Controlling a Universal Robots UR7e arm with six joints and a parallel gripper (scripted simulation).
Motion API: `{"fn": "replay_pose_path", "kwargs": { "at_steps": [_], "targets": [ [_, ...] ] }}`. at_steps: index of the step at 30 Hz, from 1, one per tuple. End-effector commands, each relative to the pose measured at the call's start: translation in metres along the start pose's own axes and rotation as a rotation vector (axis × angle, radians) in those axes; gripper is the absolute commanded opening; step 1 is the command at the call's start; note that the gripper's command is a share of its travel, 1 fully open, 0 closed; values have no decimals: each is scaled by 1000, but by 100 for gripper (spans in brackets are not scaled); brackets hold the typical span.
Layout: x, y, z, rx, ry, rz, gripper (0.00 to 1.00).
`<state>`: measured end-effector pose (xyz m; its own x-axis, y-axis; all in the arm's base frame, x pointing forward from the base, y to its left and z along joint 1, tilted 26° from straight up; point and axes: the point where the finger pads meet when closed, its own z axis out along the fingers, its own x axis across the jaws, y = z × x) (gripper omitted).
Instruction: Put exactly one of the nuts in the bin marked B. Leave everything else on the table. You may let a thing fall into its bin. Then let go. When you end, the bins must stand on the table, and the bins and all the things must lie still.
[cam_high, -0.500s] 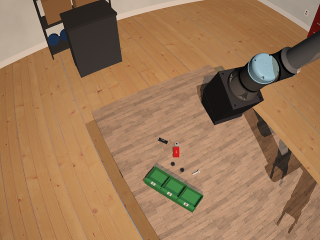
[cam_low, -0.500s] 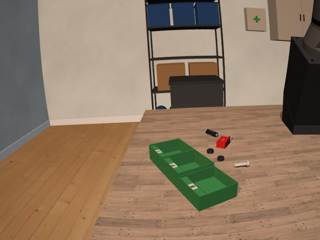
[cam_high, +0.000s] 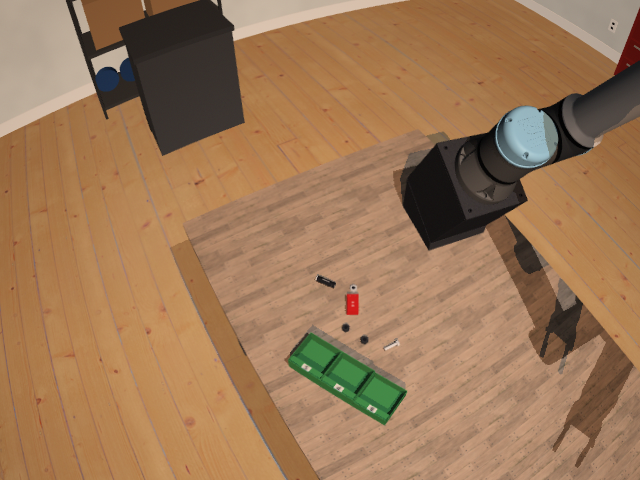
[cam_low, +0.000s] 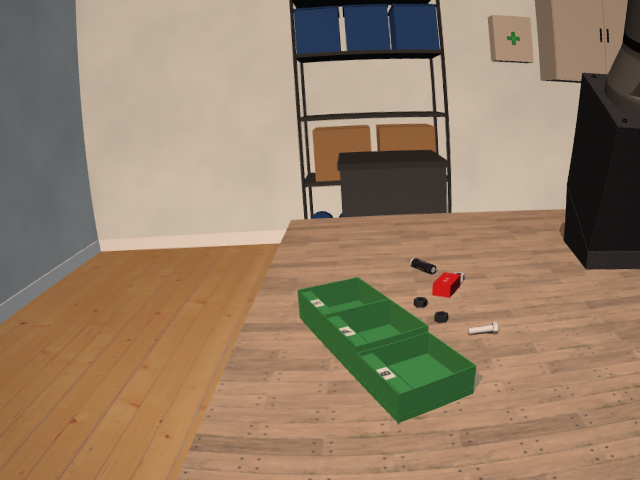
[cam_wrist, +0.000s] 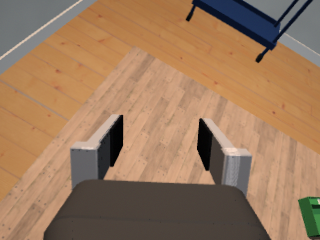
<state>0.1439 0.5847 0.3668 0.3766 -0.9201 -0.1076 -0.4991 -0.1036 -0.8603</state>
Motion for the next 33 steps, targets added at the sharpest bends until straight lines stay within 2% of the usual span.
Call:
{"fn": "replay_pose_path", "kwargs": {
  "at_steps": [1, 2, 3, 16, 20, 21, 24, 26, 29, 31, 33],
  "targets": [
    [0, -1, -1, 1, -1, 1, 100],
    [0, -1, -1, 1, -1, 1, 100],
    [-2, 5, 5, 1, -1, 1, 31],
    [-33, 80, 77, 1, -1, 1, 31],
    [-34, 82, 80, 1, -1, 1, 31],
    [-26, 84, 80, 4, -22, -44, 31],
    [-9, 80, 98, -45, 54, 75, 31],
    [3, 76, 110, -50, 61, 86, 31],
    [5, 76, 113, -50, 61, 86, 31],
    [18, 75, 124, -87, 112, 163, 31],
    [30, 74, 135, -93, 122, 178, 31]
  ]
}}
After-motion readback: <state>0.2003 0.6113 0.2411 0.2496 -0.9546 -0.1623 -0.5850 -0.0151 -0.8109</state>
